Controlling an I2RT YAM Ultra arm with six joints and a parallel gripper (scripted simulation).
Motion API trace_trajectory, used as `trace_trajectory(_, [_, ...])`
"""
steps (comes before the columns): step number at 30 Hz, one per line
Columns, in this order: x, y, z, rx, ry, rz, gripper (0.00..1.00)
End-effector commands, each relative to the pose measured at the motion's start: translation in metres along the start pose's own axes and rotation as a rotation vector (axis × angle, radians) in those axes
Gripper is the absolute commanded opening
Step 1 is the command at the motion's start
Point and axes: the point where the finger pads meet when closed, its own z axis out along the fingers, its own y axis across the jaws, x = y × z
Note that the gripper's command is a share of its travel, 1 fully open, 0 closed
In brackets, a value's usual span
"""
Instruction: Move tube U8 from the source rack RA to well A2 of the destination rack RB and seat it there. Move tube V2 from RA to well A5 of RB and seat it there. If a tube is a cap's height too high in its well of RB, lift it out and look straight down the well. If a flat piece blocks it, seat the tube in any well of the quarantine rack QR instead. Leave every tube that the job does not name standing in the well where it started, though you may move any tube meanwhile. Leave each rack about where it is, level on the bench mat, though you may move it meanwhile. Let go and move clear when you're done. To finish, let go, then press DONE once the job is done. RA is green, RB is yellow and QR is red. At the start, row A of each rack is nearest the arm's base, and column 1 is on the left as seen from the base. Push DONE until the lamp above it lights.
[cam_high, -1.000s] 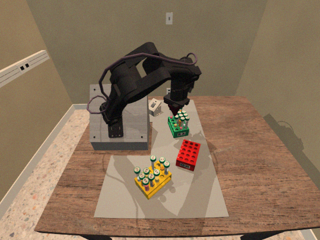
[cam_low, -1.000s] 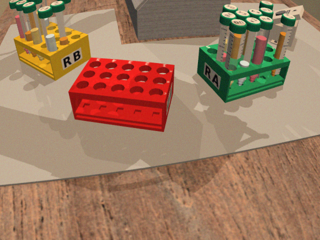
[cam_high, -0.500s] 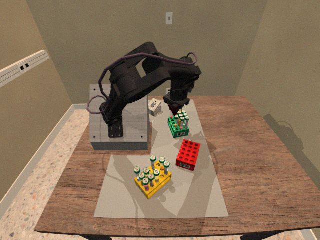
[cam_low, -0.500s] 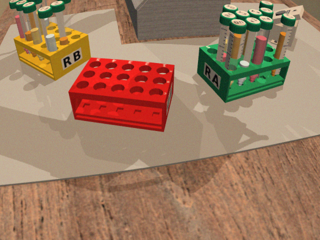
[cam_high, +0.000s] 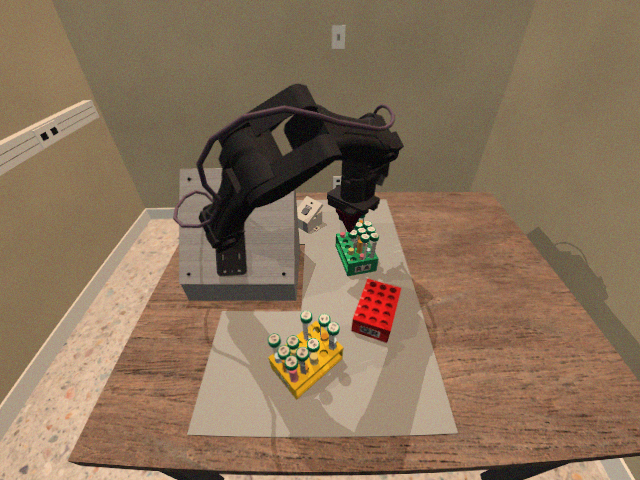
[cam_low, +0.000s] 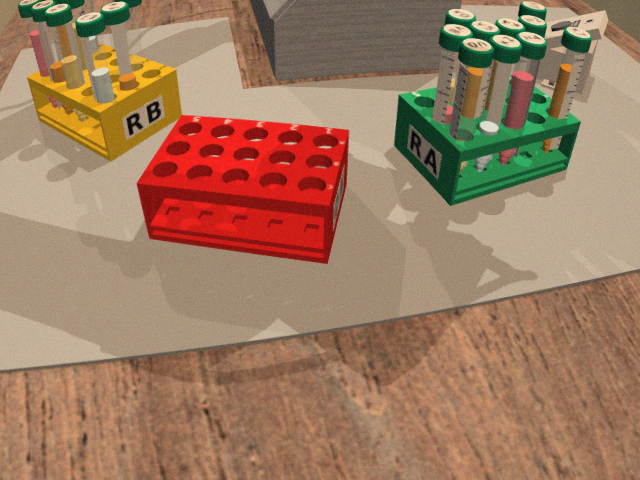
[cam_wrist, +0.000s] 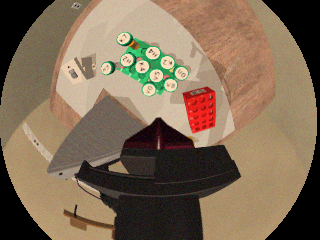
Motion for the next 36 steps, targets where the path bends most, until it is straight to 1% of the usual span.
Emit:
trace_trajectory(1, [-0.010, -0.005, -0.014, 0.006, -0.045, 0.027, 0.00])
trace_trajectory(6, [-0.010, -0.005, -0.014, 0.006, -0.045, 0.027, 0.00])
trace_trajectory(7, [-0.015, 0.002, -0.009, 0.004, -0.034, 0.017, 0.00])
trace_trajectory(10, [-0.025, 0.011, -0.009, 0.004, -0.040, 0.022, 0.00])
trace_trajectory(12, [-0.025, 0.011, -0.009, 0.004, -0.040, 0.022, 0.00])
trace_trajectory(22, [-0.049, 0.041, -0.009, 0.002, -0.035, 0.017, 0.00])
trace_trajectory(24, [-0.047, 0.041, -0.009, 0.002, -0.028, 0.012, 0.00])
trace_trajectory(26, [-0.046, 0.034, -0.018, 0.004, -0.054, 0.033, 0.00])
trace_trajectory(29, [-0.046, 0.034, -0.017, 0.002, -0.054, 0.036, 0.00])
trace_trajectory(30, [-0.046, 0.038, -0.011, 0.001, -0.035, 0.021, 0.00])
trace_trajectory(36, [-0.046, 0.039, -0.011, 0.002, -0.034, 0.020, 0.00])
